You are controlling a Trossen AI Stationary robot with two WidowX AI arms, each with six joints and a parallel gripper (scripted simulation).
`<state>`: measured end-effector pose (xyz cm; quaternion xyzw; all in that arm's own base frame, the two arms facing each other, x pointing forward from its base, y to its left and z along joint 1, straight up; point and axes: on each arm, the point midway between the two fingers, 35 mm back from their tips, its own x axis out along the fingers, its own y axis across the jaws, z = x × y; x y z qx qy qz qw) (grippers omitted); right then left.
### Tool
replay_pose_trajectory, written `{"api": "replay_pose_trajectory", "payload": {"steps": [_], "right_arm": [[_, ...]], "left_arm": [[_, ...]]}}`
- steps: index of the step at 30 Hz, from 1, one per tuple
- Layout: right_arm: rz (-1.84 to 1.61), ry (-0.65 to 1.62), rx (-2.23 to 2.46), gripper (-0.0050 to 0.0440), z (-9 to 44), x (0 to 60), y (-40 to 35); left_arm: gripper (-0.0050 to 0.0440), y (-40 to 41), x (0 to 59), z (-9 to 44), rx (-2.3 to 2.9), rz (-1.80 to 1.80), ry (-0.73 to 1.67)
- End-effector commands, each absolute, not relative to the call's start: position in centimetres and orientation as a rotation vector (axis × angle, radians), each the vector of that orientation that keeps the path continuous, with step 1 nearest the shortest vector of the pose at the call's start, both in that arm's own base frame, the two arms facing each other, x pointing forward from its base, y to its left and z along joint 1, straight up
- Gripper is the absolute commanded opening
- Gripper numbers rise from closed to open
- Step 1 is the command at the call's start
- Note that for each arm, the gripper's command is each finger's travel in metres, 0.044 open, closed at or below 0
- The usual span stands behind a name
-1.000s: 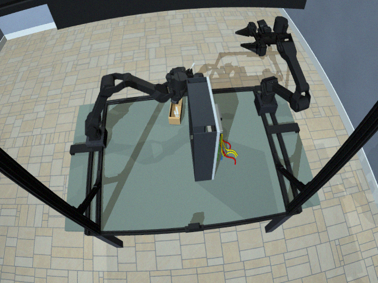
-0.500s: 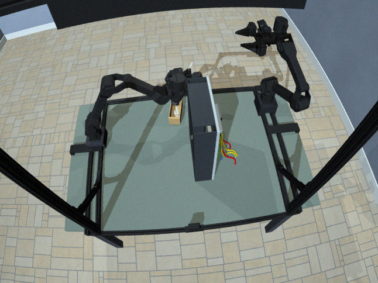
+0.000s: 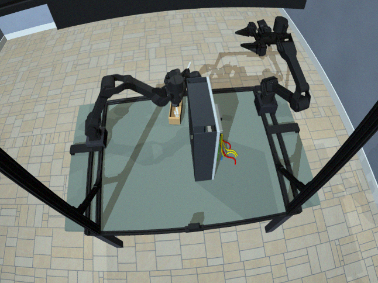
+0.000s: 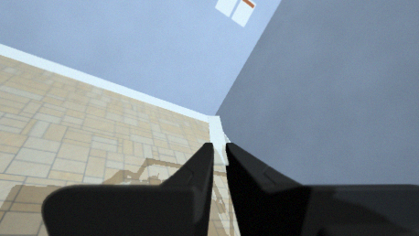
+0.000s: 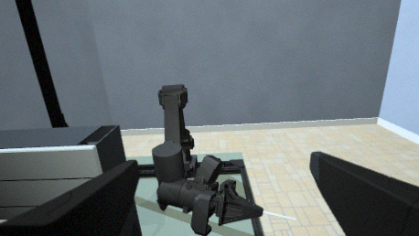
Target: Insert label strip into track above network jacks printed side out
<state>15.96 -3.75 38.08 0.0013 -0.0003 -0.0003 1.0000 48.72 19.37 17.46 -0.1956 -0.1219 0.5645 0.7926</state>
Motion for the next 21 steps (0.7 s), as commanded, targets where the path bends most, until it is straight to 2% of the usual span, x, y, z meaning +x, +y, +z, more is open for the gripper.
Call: {"api": "replay_pose_trajectory", "payload": {"steps": [1,21], "right_arm": [[0.000,-0.002,-0.005,0.0440,38.3,15.9,-3.7],[0.000,-0.002,-0.005,0.0440,38.3,15.9,-3.7]], "left_arm": [[-0.0050,19.2,48.5,18.0,-0.443,1.217,-0.297],[-0.0050,18.6,47.5,18.2,-0.527,1.237,-0.415]]}}
